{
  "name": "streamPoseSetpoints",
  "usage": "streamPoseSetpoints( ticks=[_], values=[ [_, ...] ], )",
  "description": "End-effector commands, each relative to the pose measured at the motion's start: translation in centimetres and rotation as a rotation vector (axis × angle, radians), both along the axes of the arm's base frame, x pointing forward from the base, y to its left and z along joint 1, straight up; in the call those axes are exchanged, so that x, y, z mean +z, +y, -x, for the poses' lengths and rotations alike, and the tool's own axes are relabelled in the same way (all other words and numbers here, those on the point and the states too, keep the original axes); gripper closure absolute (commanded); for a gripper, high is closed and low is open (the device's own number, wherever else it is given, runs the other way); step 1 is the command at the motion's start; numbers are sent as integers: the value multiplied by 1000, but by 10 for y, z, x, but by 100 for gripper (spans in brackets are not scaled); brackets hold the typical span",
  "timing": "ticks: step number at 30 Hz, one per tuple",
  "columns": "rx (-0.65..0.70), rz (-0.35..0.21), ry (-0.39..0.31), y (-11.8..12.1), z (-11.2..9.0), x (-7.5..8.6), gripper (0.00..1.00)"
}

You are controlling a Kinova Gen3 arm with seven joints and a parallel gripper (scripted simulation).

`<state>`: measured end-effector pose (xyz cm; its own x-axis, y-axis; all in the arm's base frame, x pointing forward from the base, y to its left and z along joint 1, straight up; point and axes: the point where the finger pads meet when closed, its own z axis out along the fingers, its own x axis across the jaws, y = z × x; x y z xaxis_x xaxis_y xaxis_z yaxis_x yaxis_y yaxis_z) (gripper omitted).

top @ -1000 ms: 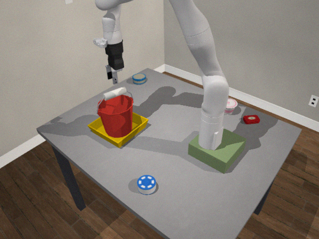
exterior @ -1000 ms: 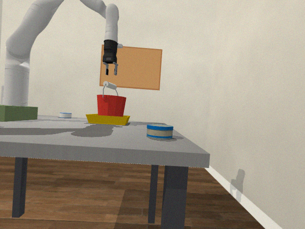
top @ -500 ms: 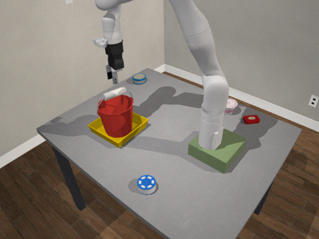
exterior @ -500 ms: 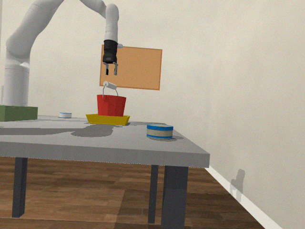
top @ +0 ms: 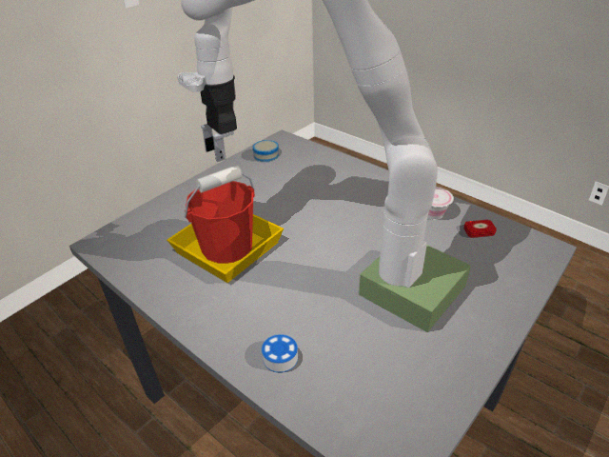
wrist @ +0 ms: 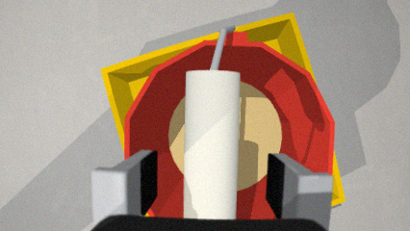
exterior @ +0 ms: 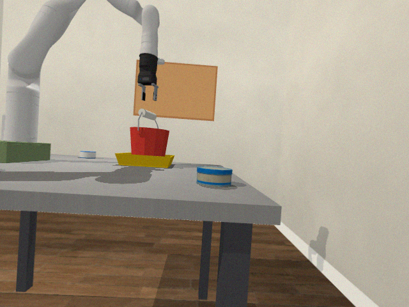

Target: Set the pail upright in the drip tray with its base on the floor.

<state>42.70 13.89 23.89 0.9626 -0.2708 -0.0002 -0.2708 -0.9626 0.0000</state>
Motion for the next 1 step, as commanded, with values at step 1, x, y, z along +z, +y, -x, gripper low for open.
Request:
streamPoseSetpoints(
  ticks=[1],
  values=[
    [0,-1,-2,0,0,1,0]
  ],
)
